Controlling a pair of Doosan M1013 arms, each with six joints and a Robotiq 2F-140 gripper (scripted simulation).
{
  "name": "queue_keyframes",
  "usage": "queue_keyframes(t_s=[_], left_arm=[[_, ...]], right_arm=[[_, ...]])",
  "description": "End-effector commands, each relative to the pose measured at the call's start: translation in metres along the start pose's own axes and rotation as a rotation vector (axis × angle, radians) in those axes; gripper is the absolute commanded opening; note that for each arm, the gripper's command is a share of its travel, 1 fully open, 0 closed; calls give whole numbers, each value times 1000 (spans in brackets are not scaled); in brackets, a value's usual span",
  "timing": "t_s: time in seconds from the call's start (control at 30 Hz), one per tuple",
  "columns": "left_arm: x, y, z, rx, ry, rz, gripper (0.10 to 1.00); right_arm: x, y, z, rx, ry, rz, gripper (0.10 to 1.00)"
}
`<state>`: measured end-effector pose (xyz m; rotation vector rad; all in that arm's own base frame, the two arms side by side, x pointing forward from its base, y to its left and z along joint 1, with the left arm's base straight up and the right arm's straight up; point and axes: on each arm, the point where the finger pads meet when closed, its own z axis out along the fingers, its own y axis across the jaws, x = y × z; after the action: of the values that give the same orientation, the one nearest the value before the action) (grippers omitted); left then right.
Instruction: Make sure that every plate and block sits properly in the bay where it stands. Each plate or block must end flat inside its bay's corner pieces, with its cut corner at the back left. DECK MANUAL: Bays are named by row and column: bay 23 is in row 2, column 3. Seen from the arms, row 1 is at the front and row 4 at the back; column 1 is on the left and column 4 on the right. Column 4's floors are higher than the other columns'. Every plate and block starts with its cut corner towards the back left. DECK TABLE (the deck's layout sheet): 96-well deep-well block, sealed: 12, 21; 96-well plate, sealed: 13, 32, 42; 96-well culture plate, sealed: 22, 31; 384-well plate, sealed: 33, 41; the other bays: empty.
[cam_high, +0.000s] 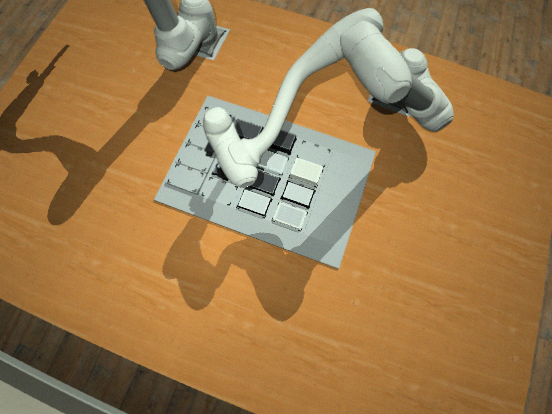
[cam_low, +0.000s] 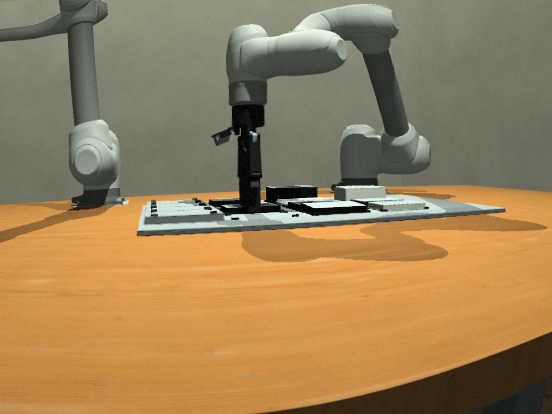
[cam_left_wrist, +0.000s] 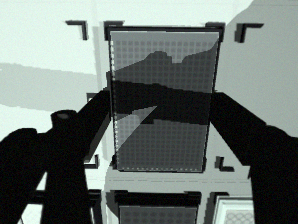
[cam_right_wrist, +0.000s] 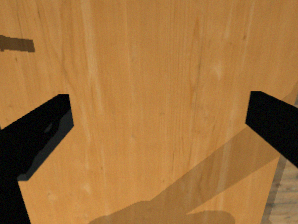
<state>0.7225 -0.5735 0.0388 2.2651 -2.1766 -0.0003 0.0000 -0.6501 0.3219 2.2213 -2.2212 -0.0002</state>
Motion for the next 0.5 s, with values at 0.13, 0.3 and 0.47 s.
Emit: queue_keyframes(t_s=[0.13,0.3,0.47], left_arm=[[0,-1,-2,2,1,0,620],[0,-1,-2,2,1,0,618],[0,-1,-2,2,1,0,614]], right_arm=[[0,0,-1,0,1,0,1000],[0,0,-1,0,1,0,1000],[0,0,-1,0,1,0,1000]])
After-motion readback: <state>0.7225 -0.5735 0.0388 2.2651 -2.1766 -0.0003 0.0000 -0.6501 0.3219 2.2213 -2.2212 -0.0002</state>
